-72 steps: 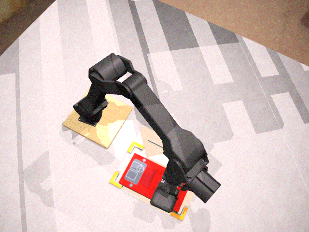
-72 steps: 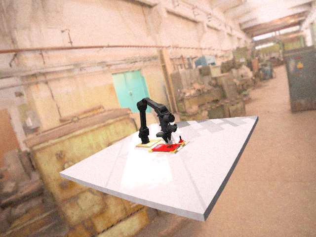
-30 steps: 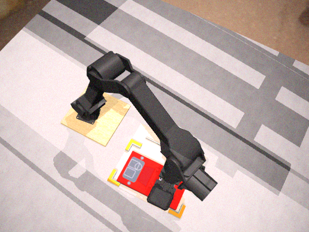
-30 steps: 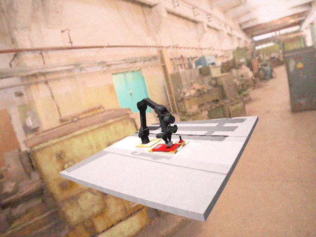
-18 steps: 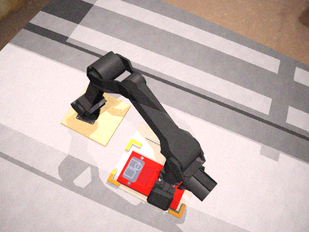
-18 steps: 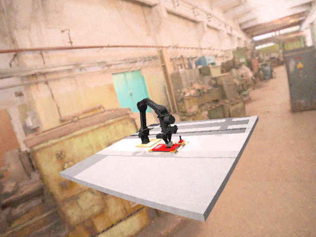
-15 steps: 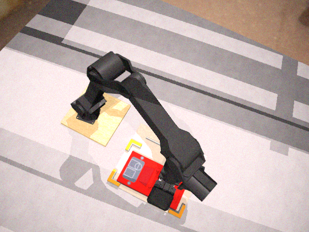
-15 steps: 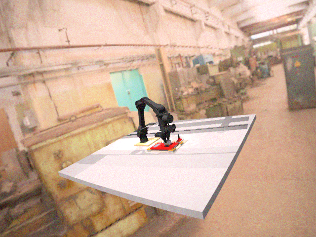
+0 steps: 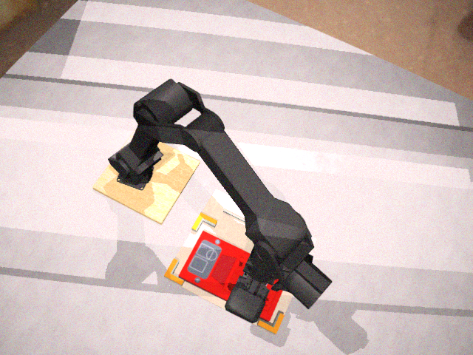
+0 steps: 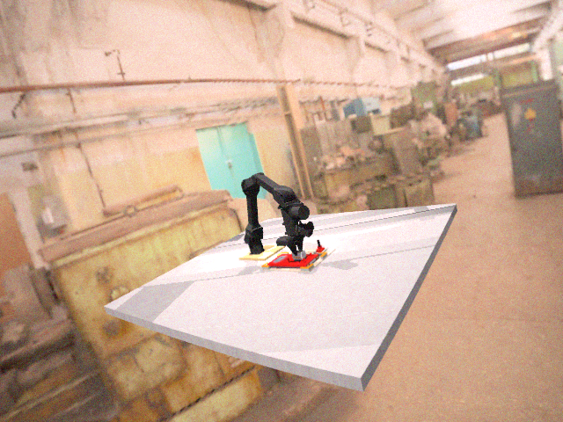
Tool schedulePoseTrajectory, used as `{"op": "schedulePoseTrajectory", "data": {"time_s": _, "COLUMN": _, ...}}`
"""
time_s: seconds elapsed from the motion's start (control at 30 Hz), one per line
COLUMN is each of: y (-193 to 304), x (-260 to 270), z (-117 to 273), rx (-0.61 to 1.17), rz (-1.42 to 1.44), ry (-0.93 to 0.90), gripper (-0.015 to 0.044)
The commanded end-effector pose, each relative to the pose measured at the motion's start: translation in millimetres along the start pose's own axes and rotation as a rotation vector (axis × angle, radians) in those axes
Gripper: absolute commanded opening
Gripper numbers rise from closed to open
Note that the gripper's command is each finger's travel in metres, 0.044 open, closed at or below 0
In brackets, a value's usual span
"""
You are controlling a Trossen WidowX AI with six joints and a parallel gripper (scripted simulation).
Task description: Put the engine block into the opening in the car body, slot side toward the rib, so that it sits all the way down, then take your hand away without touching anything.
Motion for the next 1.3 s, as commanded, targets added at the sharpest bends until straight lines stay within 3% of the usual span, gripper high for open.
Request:
{"op": "schedulePoseTrajectory", "data": {"time_s": 0.0, "y": -0.3, "x": 0.8, "z": -1.1, "rx": -0.002, "rz": -0.005, "ry": -0.004, "gripper": 0.0159}}
{"op": "schedulePoseTrajectory", "data": {"time_s": 1.27, "y": -0.4, "x": 0.8, "z": -9.7, "rx": -0.002, "rz": -0.004, "ry": -0.005, "gripper": 0.0159}}
Point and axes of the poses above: the point midway between the two fingers, 35 mm back from their tips, its own z axis back along the fingers, its own x axis across the jaws, y = z × x, the point moved 2 cm from there along z, back along the fingers, and after that the axes turned 15 degrees about -z, right-handed, at the moved point
